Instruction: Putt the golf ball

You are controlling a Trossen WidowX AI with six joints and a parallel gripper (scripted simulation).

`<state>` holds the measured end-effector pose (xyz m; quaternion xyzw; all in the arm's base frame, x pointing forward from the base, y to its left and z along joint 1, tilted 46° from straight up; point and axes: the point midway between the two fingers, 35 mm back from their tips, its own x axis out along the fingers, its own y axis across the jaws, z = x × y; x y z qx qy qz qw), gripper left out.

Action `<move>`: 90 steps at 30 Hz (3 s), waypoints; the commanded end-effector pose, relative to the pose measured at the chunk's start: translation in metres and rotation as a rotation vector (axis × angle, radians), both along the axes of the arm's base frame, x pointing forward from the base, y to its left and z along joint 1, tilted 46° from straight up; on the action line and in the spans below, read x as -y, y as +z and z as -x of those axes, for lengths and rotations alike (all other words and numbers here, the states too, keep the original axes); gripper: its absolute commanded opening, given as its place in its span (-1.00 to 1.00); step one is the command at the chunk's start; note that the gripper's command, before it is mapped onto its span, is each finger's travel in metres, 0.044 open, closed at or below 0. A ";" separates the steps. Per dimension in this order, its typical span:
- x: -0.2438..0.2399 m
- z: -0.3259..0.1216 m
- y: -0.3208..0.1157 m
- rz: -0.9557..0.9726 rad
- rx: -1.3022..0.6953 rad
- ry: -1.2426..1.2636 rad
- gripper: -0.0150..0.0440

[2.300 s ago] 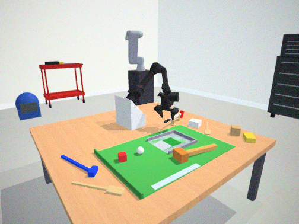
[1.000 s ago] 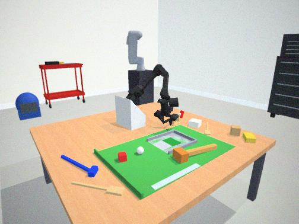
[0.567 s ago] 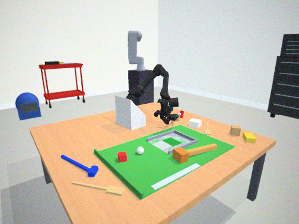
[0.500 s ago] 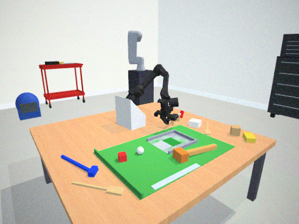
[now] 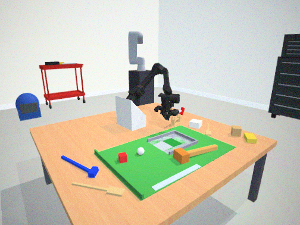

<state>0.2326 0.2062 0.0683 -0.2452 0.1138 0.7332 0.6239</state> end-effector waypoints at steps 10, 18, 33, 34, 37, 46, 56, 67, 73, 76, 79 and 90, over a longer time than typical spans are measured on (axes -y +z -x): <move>0.035 0.002 0.045 -0.030 0.013 -0.002 -0.49; 0.045 -0.010 0.027 0.021 -0.054 -0.067 -0.49; 0.116 -0.057 -0.031 0.174 -0.325 -0.358 -0.49; 0.122 -0.059 -0.035 0.181 -0.344 -0.377 -0.49; 0.138 -0.065 -0.047 0.202 -0.398 -0.434 -0.49; 0.189 -0.074 -0.084 0.254 -0.569 -0.597 -0.49; 0.244 -0.069 -0.128 0.293 -0.767 -0.765 -0.49; 0.298 -0.044 -0.176 0.314 -0.994 -0.931 -0.49; 0.323 -0.024 -0.203 0.316 -1.121 -1.011 -0.49; 0.334 -0.013 -0.216 0.315 -1.186 -1.049 -0.49; 0.343 0.000 -0.229 0.312 -1.251 -1.084 -0.49; 0.360 0.034 -0.261 0.296 -1.414 -1.161 -0.49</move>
